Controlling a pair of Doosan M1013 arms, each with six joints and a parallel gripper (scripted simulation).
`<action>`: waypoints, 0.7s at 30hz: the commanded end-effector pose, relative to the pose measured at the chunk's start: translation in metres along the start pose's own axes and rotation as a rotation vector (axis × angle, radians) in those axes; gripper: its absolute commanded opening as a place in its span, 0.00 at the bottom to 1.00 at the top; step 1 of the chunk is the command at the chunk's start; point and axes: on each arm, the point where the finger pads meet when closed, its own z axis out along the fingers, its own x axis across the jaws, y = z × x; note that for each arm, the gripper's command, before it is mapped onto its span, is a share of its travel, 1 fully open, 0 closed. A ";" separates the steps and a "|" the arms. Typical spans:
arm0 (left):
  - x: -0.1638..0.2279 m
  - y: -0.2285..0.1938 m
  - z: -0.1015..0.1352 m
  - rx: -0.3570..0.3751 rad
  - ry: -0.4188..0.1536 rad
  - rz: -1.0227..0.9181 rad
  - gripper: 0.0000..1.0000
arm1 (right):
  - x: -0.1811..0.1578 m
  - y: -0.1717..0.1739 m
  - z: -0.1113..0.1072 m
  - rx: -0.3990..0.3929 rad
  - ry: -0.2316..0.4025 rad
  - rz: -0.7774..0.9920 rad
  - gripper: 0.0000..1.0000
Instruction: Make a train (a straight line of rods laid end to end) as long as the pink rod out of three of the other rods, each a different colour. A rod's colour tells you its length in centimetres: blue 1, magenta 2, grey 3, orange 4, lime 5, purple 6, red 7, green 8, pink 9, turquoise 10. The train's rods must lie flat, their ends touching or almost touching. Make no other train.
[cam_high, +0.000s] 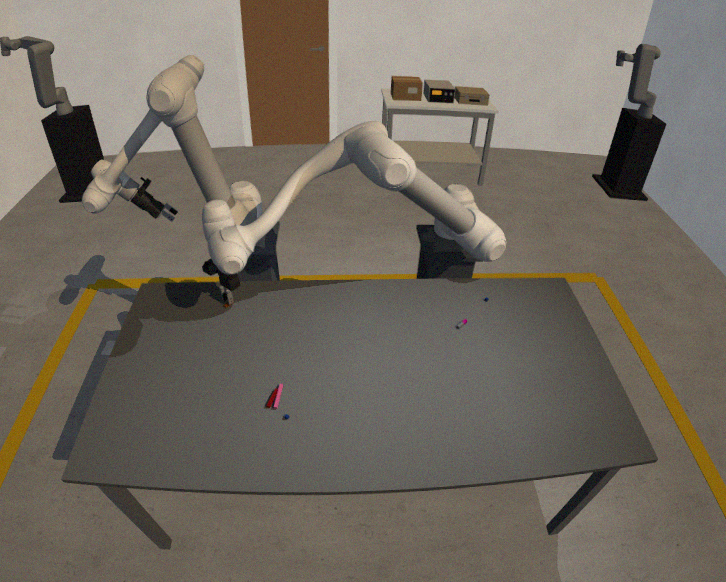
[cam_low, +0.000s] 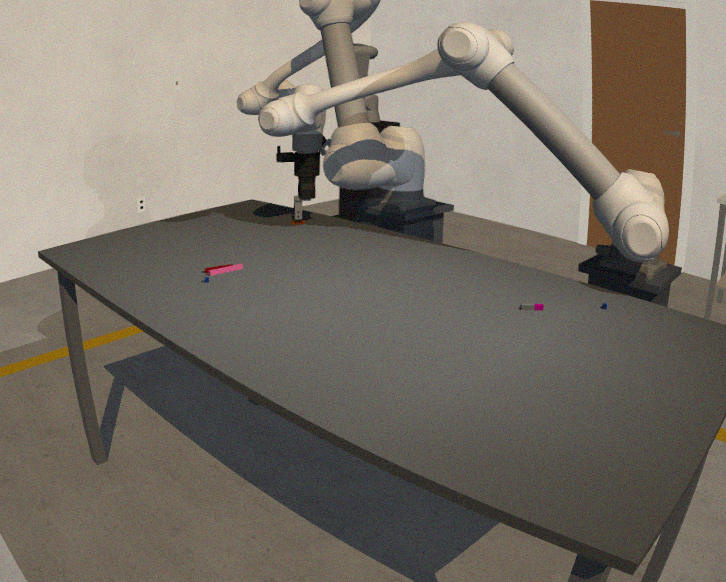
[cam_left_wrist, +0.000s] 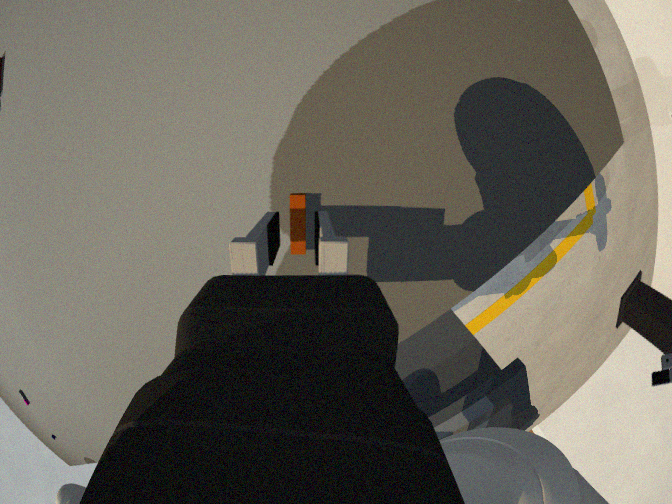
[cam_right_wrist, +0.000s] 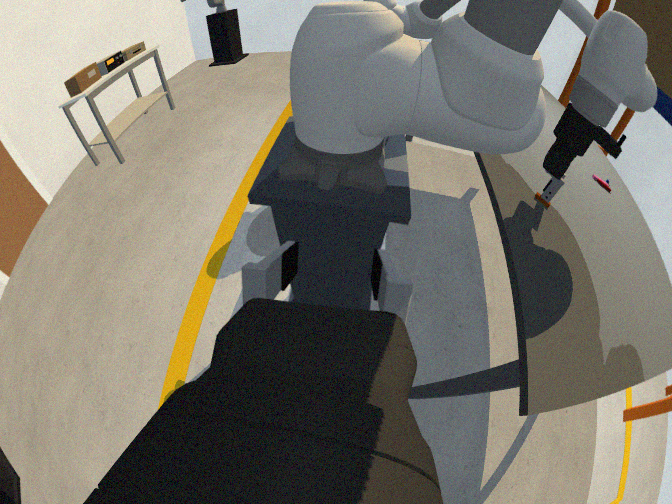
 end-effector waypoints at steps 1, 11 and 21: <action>0.000 0.000 -0.002 0.002 0.001 0.000 0.54 | 0.000 0.000 0.000 -0.001 0.000 0.000 1.00; 0.000 0.000 -0.001 0.002 0.001 0.000 0.54 | 0.000 0.000 0.000 -0.001 0.000 0.000 1.00; 0.000 0.000 0.004 0.002 0.001 0.000 0.54 | 0.000 0.000 0.000 -0.001 0.000 0.000 1.00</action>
